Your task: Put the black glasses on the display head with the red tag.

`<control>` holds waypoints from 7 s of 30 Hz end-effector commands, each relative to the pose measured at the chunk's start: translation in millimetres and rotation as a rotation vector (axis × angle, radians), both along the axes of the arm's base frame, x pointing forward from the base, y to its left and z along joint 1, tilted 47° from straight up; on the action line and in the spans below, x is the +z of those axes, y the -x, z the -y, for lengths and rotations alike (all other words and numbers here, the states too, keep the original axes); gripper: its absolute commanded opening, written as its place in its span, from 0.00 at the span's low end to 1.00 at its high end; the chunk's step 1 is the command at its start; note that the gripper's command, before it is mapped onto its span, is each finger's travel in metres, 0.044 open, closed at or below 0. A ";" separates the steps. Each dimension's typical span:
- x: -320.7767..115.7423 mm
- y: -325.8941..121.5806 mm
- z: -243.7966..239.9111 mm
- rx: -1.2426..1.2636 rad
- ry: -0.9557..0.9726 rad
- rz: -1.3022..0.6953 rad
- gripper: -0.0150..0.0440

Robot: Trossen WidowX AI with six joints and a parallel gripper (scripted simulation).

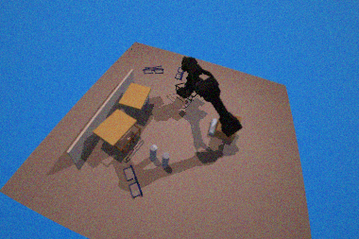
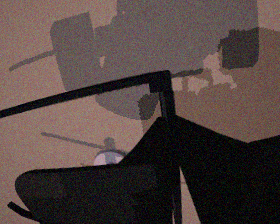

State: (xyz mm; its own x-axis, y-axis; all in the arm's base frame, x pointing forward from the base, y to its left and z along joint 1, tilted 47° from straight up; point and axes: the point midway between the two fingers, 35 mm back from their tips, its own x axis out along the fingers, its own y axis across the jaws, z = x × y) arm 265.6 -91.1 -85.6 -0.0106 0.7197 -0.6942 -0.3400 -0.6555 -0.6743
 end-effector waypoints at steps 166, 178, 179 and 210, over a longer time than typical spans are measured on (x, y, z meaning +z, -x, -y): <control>276.1 45.9 -93.8 0.579 0.712 0.685 0.25; 298.2 73.9 -108.5 0.623 0.799 0.842 0.25; 299.8 76.3 -109.5 0.626 0.806 0.855 0.25; 326.8 134.8 -121.1 0.649 0.925 1.193 0.25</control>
